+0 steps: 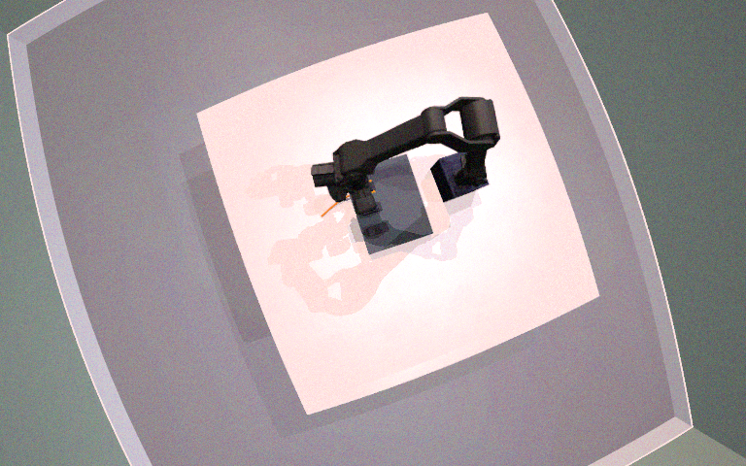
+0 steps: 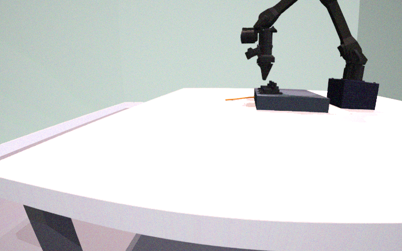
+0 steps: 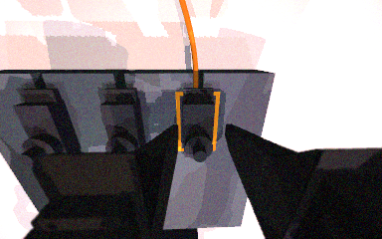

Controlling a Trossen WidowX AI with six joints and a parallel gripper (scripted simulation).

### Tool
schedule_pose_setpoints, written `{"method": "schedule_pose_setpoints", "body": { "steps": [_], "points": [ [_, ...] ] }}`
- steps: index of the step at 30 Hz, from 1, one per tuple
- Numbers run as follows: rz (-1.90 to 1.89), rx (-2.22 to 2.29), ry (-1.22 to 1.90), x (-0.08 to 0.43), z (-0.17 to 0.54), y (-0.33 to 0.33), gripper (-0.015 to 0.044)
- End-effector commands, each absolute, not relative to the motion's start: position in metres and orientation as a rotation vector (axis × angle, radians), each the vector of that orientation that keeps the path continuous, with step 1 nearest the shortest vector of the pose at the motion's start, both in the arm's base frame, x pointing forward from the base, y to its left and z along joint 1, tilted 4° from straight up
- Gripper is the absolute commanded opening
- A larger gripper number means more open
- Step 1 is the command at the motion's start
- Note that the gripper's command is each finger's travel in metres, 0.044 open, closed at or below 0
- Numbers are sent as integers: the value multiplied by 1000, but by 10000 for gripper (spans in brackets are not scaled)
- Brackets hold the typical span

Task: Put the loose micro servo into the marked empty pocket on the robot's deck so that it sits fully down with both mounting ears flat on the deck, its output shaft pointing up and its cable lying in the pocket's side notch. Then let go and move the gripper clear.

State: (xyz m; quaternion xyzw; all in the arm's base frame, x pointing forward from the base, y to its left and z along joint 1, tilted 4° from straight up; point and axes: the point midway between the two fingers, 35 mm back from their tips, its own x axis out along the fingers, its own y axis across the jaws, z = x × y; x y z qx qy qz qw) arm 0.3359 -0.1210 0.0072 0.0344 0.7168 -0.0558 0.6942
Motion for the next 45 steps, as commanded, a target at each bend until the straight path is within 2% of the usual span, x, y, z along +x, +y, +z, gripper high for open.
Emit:
{"method": "schedule_pose_setpoints", "body": {
  "steps": [1, 5, 10, 14, 21, 28, 45],
  "points": [
    [-125, 77, 1601, 334, 9, -121, 214],
    [-124, 77, 1603, 313, 27, -120, 319],
    [-123, 78, 1610, 260, 63, -112, 440],
    [-122, 79, 1614, 231, 76, -106, 440],
    [-122, 79, 1614, 231, 78, -106, 440],
    [-124, 82, 1609, 235, 124, -104, 440],
    [-124, 82, 1609, 235, 126, -104, 440]
  ]
}}
